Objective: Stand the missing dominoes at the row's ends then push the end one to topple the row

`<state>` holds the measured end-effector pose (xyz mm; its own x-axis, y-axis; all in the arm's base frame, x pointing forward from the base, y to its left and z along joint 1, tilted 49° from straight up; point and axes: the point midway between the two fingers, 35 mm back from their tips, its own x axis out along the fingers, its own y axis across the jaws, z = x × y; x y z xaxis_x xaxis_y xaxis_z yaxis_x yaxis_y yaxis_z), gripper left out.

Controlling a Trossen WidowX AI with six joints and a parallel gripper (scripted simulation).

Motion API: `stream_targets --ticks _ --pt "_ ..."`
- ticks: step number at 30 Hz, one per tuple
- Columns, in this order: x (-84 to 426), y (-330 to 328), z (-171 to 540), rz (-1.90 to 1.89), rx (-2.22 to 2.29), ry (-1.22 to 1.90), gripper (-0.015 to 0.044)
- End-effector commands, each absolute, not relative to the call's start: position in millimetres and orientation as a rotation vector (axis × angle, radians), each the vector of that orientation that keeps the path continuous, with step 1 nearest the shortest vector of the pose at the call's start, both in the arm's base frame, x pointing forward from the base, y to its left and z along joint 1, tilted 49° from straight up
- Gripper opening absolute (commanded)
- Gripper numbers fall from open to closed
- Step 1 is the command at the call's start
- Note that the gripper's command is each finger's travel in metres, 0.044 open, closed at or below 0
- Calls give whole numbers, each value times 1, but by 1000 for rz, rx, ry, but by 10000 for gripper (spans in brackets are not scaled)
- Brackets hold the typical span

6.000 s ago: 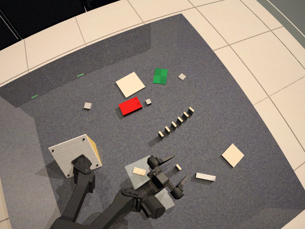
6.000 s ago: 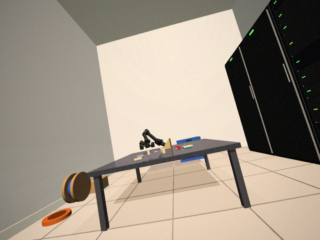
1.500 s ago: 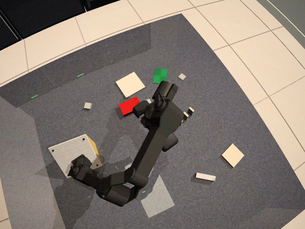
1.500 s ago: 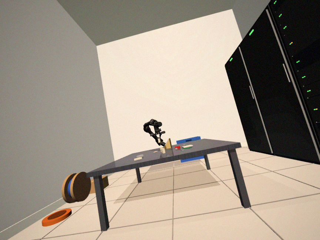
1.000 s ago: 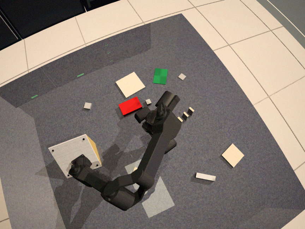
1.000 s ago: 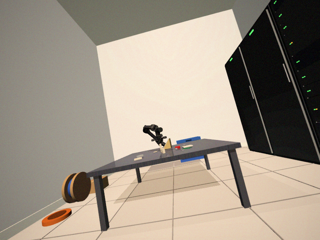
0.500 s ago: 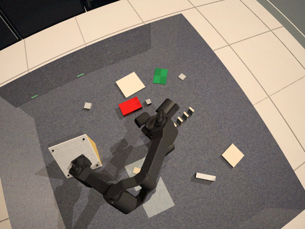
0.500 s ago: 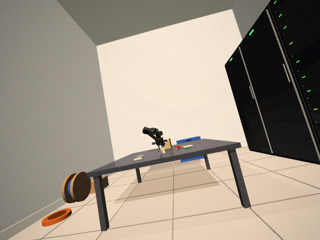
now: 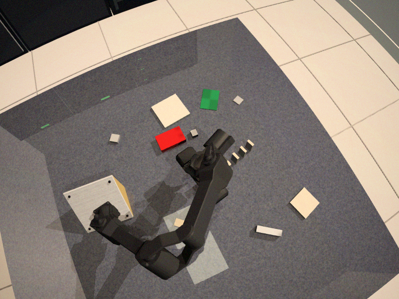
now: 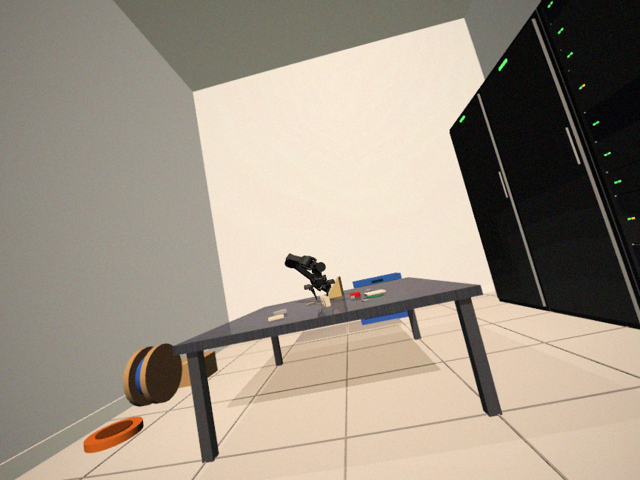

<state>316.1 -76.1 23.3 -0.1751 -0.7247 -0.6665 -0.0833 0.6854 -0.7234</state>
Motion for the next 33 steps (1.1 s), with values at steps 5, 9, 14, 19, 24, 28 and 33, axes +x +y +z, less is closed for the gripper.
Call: stream_targets --ticks 5,9,14,19,24,28,33 --pt "317 -75 25 -649 -669 1669 440" --pt "332 -35 59 -610 -685 1650 440" --pt "336 17 108 -565 -708 1630 440" --pt "336 19 110 -564 -709 1629 440" --pt "308 -17 124 -790 -499 1526 440" --pt "269 -54 133 -1040 -259 1377 440" --pt "221 -86 135 -1288 -6 1182 440"
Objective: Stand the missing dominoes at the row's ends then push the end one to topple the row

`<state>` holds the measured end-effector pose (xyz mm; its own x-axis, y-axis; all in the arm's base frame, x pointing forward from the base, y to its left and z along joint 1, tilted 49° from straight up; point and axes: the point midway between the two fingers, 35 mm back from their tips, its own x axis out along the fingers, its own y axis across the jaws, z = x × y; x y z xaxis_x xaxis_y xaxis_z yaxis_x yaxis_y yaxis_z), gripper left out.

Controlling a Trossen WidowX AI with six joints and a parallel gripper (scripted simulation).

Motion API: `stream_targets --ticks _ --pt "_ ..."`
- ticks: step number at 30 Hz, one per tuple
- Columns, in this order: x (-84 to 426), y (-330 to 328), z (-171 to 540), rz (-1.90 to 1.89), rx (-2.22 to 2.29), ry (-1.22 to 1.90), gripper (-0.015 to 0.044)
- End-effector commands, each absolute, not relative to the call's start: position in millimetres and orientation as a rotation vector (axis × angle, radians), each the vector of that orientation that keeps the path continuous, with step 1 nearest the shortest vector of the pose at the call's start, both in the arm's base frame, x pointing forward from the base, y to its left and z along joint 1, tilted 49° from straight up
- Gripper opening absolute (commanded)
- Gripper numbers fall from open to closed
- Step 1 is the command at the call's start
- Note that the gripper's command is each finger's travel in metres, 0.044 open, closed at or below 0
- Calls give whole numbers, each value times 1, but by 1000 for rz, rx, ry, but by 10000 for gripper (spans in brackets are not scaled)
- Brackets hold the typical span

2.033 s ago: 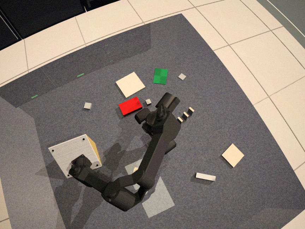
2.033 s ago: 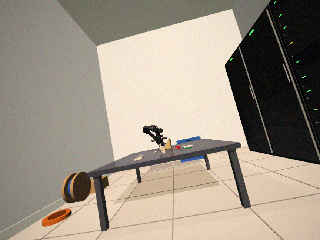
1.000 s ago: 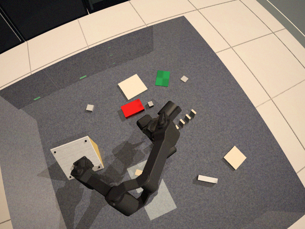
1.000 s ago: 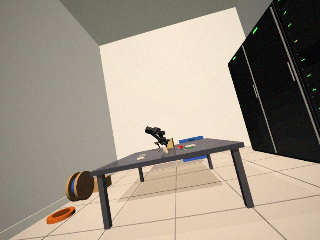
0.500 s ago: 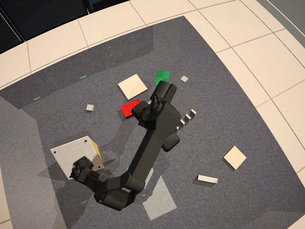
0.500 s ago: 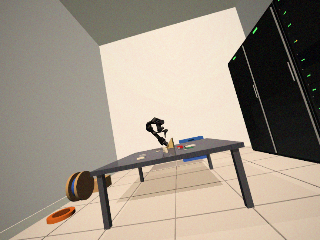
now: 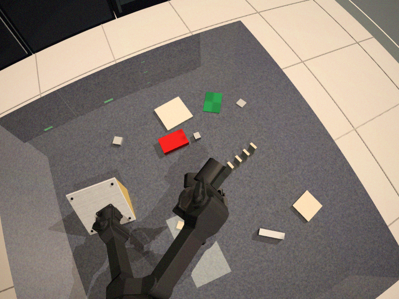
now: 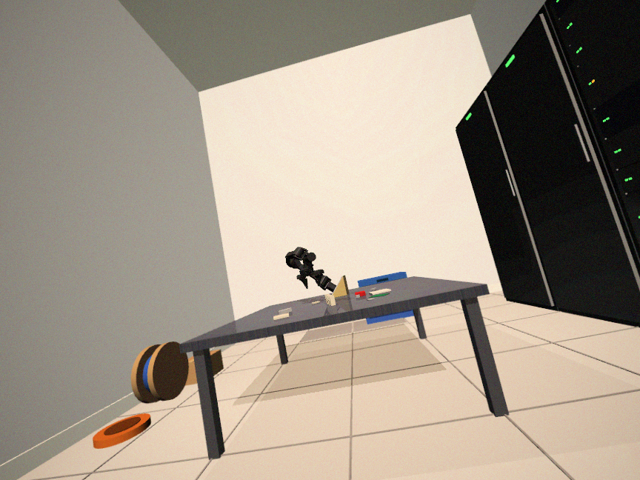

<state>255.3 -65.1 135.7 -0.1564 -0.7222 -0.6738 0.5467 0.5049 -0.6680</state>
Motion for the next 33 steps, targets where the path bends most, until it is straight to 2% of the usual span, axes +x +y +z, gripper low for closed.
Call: stream_targets --ticks 1,11,20,33 --pt "219 -87 135 -1297 3 1174 440" --pt "220 -90 137 -1297 3 1174 440" --pt "210 -133 98 -1297 3 1171 440" --pt "204 -145 88 -1299 1 1171 440"
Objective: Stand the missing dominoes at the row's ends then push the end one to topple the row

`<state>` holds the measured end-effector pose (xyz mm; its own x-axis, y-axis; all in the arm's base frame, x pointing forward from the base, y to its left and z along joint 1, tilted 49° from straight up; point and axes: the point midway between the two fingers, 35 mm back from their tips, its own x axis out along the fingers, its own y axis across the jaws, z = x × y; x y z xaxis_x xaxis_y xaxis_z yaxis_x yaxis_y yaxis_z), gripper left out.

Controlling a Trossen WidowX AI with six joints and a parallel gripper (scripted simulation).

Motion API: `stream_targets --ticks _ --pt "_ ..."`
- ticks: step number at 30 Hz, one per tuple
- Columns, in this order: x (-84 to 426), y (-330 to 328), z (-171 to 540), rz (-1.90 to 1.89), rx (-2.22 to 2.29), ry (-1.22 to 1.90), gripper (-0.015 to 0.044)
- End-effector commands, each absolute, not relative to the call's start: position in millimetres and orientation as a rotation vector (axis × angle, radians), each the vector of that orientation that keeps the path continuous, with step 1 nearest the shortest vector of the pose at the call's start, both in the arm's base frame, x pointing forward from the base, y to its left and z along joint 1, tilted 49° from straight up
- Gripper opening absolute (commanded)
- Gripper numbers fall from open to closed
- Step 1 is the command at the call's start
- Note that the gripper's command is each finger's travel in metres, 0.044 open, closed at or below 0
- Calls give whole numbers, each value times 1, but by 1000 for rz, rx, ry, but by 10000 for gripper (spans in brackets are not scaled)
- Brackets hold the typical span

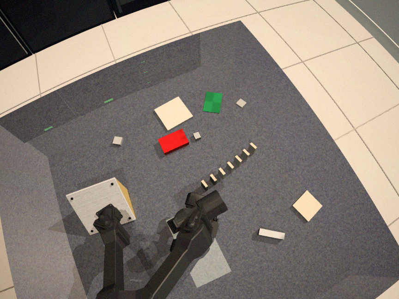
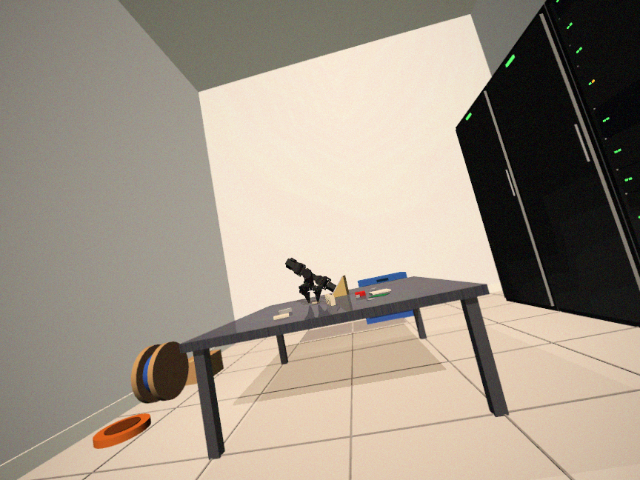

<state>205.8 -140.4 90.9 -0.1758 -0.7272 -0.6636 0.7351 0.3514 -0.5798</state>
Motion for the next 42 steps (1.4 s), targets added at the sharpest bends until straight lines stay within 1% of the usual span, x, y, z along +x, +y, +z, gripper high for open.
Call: stream_targets --ticks 1,8,20,21,31,38,42 --pt "203 -146 87 -1299 1 1170 440" --pt "203 -147 85 -1299 1 1170 440" --pt "203 -147 85 -1299 1 1170 125" --pt "203 -147 85 -1299 1 1170 107" --pt "203 -146 87 -1299 1 1170 107" --pt "220 -84 134 -1297 3 1174 107" --pt "222 -77 140 -1297 3 1174 107"
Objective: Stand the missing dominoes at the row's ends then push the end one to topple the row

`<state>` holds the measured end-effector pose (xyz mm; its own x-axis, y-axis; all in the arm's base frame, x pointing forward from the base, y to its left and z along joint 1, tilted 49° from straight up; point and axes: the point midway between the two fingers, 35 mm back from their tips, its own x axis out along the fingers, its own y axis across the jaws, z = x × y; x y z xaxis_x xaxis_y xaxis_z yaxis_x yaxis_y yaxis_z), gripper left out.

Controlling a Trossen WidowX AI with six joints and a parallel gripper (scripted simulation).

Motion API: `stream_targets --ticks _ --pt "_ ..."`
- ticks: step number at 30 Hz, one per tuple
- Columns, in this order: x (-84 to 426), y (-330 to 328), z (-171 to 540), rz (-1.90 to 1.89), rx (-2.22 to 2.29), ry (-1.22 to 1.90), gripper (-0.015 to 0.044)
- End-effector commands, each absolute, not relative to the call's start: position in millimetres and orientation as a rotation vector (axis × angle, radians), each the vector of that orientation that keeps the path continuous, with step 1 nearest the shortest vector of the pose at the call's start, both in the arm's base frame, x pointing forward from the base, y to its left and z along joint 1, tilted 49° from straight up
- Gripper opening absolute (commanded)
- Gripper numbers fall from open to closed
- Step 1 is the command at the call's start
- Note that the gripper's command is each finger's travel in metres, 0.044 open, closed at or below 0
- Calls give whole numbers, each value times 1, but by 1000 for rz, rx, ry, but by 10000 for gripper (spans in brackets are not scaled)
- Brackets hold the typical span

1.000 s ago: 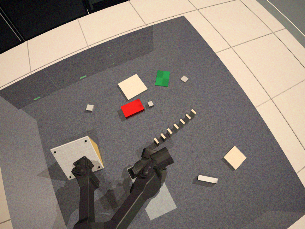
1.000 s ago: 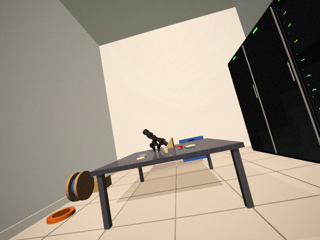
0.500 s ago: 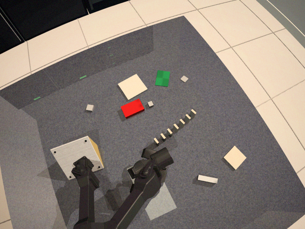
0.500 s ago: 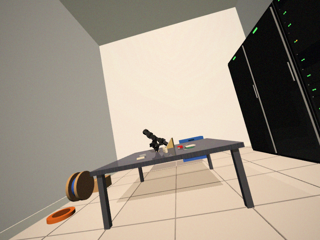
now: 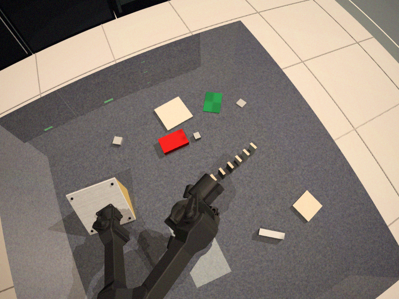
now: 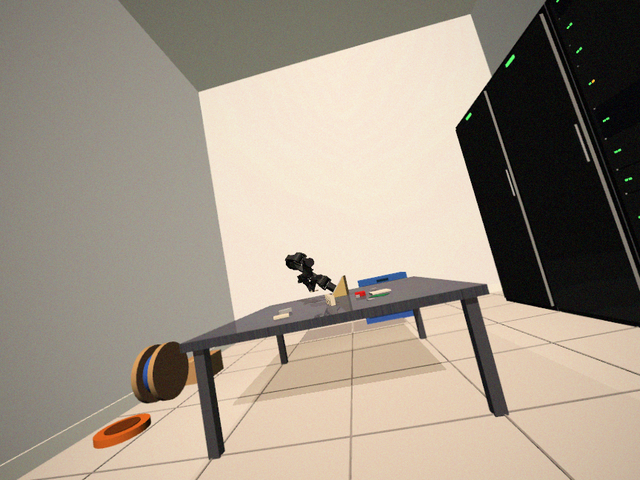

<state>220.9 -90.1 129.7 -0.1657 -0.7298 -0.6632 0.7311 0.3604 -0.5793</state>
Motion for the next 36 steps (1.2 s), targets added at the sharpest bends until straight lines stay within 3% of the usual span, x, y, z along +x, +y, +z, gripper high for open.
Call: stream_targets --ticks 1,5,18,36 --pt "222 -77 140 -1297 3 1174 107" --pt "224 -80 143 -1267 -30 1205 107" --pt "256 -145 206 -662 -665 1668 107" --pt "255 -147 205 -644 -655 1672 107"
